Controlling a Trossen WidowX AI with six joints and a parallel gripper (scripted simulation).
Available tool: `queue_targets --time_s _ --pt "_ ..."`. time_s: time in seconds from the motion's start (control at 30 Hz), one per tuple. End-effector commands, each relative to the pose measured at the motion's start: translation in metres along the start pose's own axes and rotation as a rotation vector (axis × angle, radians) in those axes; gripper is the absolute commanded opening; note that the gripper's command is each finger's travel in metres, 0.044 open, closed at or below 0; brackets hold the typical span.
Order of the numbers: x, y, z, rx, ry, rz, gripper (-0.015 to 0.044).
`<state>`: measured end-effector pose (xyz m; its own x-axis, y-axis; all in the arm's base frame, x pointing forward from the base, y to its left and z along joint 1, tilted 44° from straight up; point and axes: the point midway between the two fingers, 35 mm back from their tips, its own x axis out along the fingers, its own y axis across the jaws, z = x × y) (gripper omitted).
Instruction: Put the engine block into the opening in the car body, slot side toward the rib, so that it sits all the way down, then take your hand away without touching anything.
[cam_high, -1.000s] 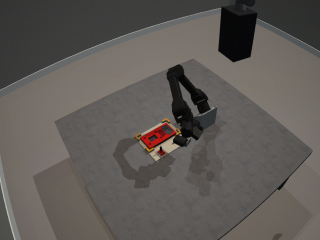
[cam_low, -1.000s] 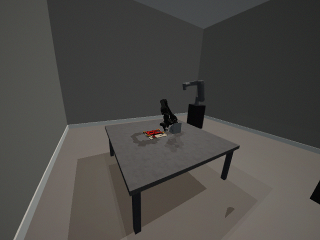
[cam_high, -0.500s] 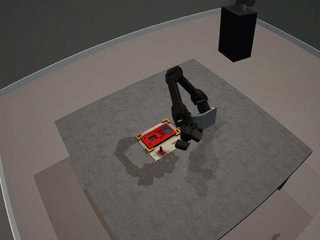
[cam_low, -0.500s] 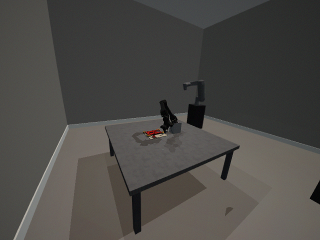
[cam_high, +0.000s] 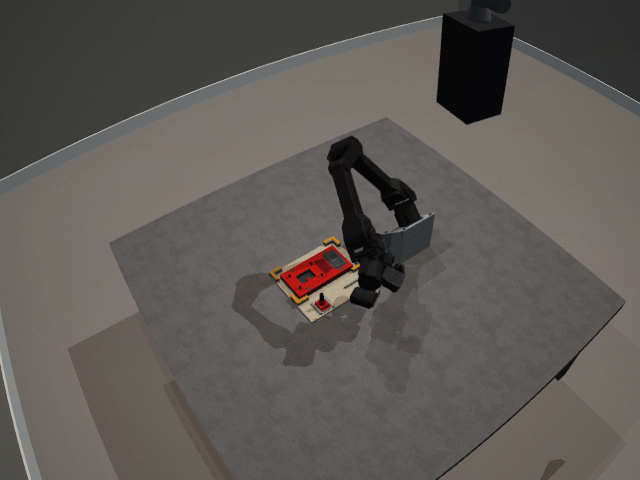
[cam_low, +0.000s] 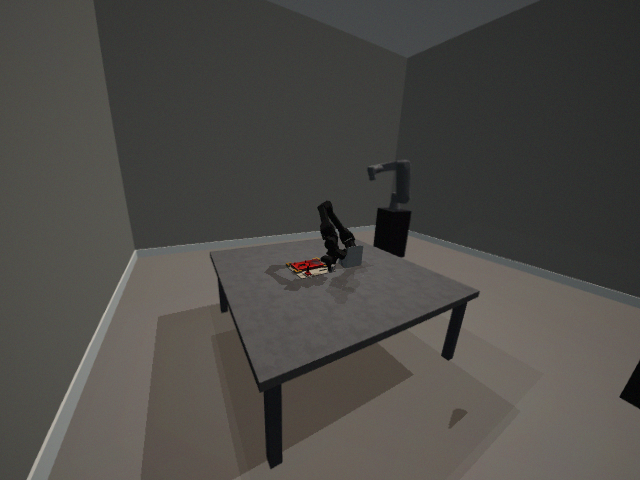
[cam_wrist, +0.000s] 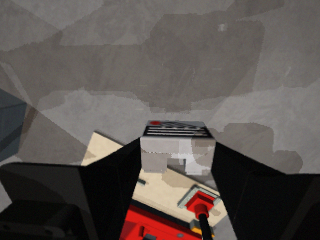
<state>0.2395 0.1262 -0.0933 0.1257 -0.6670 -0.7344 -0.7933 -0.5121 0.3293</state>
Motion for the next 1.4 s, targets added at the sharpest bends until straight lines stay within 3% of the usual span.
queue_targets --time_s 0.0,1.0,1.37 --pt "0.009 0.001 0.000 -0.006 0.006 0.001 0.0000" --pt "0.060 0.002 -0.001 -0.006 0.008 0.002 0.0000" --pt "0.055 -0.001 0.000 -0.005 0.005 -0.009 0.0289"
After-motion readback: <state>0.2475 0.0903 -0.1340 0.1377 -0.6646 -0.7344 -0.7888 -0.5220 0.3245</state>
